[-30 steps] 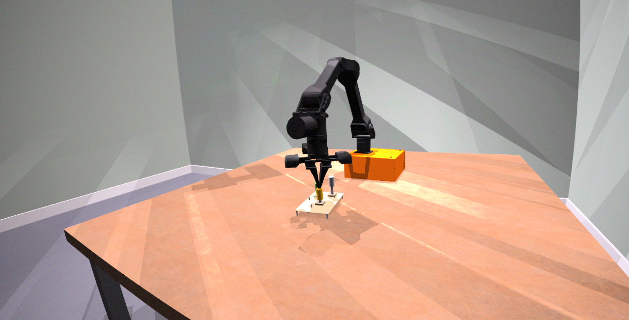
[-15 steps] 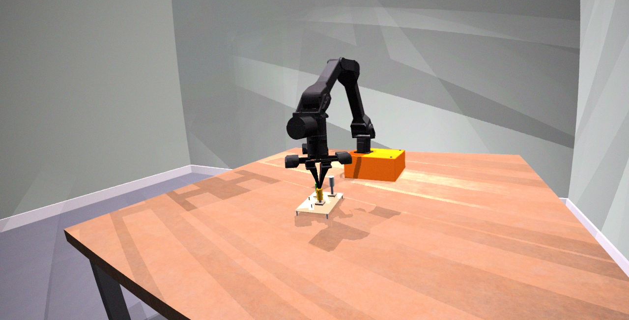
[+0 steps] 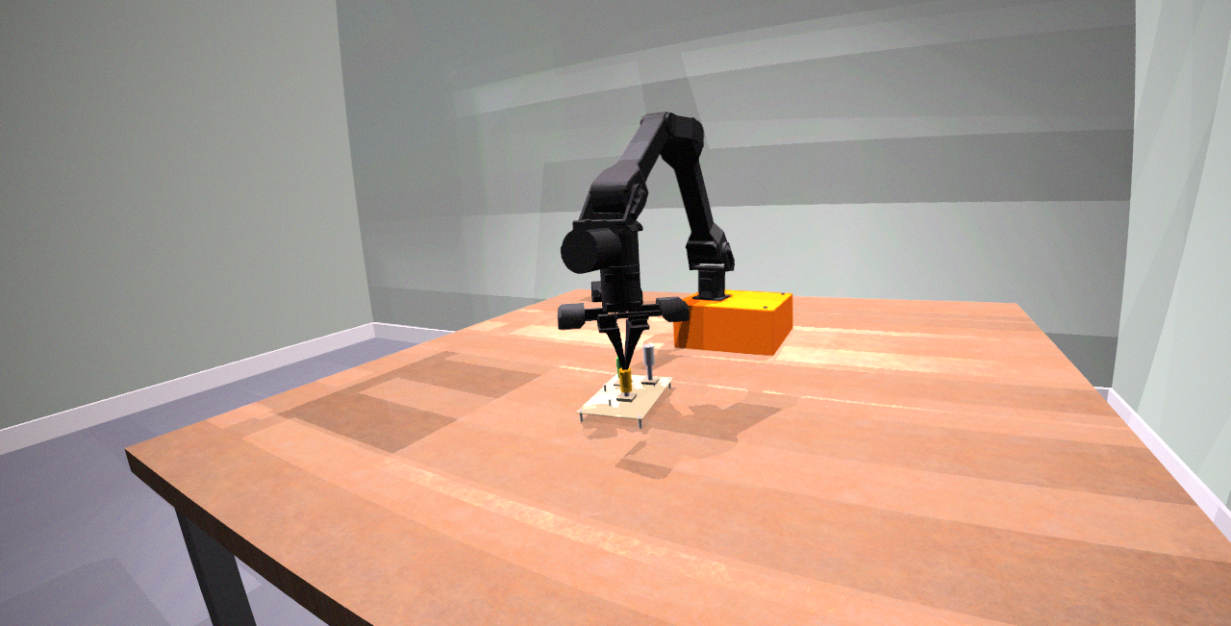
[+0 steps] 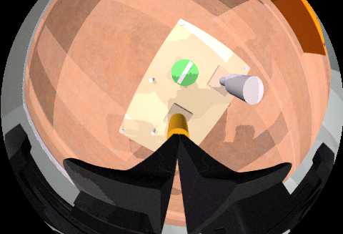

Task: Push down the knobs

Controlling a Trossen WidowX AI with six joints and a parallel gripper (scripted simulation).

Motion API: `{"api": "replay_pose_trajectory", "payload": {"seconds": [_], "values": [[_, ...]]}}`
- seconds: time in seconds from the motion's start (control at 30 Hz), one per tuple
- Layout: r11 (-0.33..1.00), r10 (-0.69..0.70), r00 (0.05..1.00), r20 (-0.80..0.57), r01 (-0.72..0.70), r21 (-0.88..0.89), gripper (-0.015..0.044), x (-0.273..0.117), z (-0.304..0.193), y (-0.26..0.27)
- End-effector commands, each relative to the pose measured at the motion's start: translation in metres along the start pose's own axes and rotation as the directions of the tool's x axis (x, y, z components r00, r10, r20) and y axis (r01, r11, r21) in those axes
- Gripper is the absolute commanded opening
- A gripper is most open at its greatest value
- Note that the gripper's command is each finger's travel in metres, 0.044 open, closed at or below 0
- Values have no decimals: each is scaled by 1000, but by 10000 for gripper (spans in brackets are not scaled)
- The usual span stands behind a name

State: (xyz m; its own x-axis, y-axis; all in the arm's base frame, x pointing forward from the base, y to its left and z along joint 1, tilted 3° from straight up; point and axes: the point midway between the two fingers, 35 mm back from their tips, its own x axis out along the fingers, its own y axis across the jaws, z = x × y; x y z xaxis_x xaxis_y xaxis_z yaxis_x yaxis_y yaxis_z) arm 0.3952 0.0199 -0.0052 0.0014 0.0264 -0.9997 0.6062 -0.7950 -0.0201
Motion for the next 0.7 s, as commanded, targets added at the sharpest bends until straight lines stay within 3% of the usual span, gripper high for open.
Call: {"api": "replay_pose_trajectory", "payload": {"seconds": [0.0,0.67], "values": [[1000,-9,1000,15,9,5,0,25,-2,2],[1000,-9,1000,14,9,5,0,-4,-3,3]]}}
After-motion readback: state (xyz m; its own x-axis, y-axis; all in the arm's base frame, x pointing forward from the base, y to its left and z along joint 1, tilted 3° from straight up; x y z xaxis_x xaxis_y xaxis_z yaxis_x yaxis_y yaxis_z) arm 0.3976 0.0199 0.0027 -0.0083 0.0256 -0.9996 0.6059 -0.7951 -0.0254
